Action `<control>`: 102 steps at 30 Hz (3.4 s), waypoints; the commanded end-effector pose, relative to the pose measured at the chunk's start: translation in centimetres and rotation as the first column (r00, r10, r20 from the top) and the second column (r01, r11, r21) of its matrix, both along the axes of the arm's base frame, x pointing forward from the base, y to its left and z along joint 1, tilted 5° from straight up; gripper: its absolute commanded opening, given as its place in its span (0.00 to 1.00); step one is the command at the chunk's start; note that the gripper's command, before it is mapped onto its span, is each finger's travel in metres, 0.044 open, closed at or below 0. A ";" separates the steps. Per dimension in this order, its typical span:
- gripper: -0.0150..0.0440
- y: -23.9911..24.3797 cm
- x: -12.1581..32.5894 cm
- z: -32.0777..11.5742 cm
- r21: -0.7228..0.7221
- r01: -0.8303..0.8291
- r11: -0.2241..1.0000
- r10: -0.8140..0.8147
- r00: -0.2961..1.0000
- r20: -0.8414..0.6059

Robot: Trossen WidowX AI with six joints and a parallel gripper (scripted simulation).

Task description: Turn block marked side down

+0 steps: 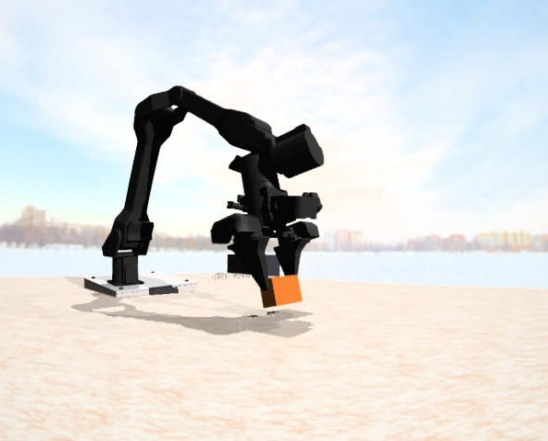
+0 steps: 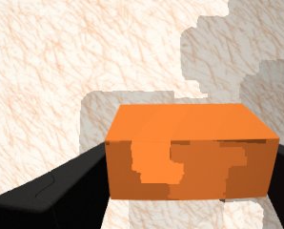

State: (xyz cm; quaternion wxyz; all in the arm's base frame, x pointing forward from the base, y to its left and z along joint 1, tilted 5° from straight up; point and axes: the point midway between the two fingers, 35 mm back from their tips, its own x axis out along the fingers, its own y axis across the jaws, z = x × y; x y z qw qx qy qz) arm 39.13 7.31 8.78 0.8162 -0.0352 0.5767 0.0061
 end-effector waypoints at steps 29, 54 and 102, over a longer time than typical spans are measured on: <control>0.25 -0.2 -0.5 -0.9 0.013 -0.021 1.000 0.015 0.929 0.369; 0.25 0.0 0.8 -4.5 0.019 -0.052 0.998 0.026 0.741 0.671; 0.88 -0.5 -1.0 -4.0 0.016 -0.060 0.998 0.021 0.578 0.816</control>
